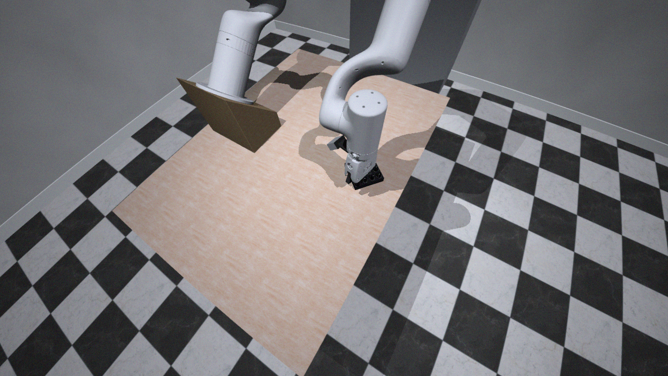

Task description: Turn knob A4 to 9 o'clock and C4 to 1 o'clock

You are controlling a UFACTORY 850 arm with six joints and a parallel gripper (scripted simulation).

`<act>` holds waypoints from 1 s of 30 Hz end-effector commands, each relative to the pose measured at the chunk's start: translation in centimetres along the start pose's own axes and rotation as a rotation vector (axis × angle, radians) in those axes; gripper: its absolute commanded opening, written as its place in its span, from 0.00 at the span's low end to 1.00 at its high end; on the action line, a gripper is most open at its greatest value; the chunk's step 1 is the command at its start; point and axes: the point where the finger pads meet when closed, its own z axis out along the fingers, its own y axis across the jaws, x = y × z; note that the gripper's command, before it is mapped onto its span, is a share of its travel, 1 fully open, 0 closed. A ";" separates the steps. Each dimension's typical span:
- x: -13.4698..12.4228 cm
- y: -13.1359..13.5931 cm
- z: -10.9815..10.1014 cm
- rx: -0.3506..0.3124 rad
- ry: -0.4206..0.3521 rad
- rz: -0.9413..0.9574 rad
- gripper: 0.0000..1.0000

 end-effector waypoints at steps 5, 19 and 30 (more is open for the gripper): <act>-0.1 0.0 -0.1 -0.001 -0.006 -0.205 0.08; -0.1 0.0 -0.1 0.000 -0.006 -0.519 0.08; -0.1 0.0 -0.1 0.000 -0.006 -0.718 0.08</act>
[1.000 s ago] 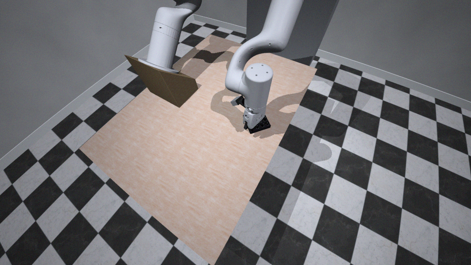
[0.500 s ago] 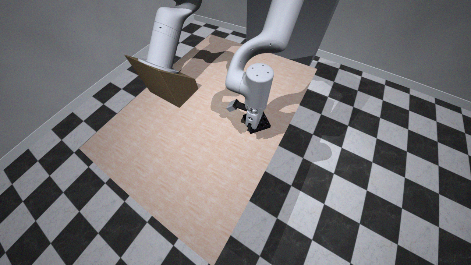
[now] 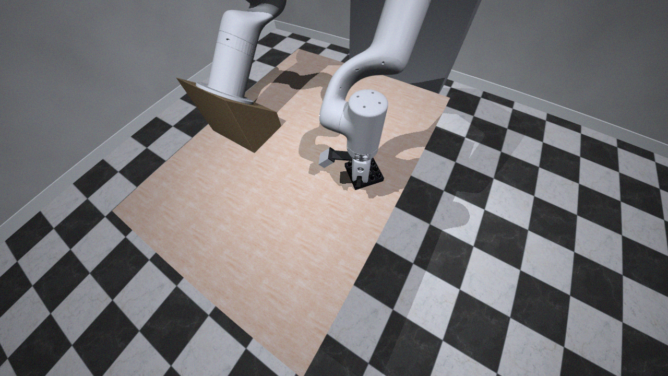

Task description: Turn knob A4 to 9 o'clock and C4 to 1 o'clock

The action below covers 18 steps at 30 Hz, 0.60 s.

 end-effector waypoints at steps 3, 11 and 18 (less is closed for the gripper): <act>-0.1 0.0 -0.1 0.003 -0.009 -0.094 0.08; -0.1 0.0 -0.1 0.004 -0.009 -0.159 0.08; -0.1 0.0 -0.1 0.004 -0.009 -0.170 0.08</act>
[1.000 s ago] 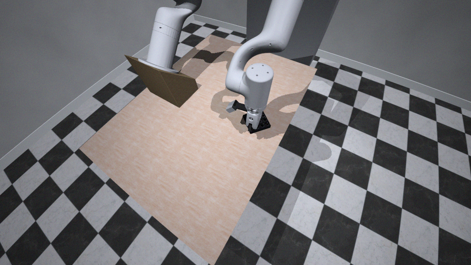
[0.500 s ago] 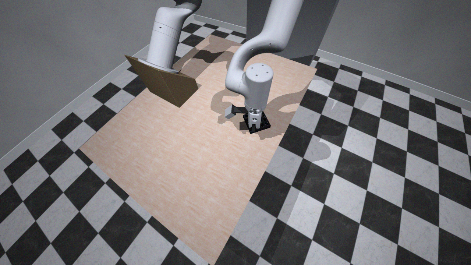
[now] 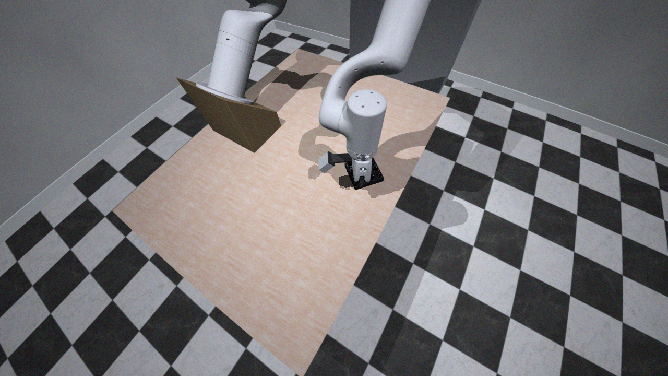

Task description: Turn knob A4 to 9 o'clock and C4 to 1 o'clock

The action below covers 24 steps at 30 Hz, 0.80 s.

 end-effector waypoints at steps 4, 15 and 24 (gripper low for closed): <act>-0.1 0.0 -0.1 0.001 -0.002 -0.007 0.08; -0.1 0.0 -0.1 0.001 -0.002 -0.007 0.19; -0.1 0.0 -0.1 0.001 -0.002 -0.007 0.19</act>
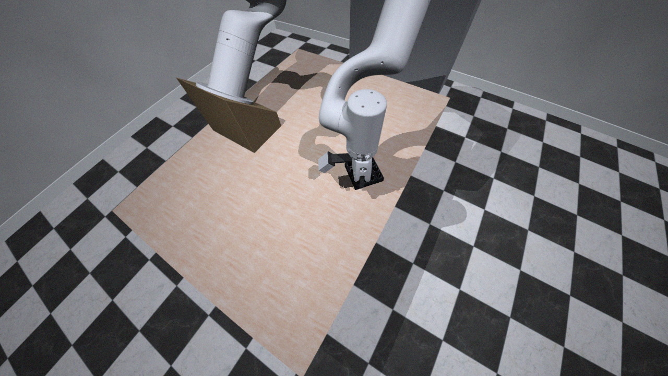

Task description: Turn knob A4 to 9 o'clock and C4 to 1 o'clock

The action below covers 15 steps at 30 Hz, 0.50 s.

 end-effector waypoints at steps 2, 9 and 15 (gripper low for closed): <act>-0.1 0.0 -0.1 0.001 -0.001 0.000 0.19; -0.1 0.0 -0.1 0.001 -0.001 0.000 0.19; -0.1 0.0 -0.3 0.001 -0.001 0.000 0.19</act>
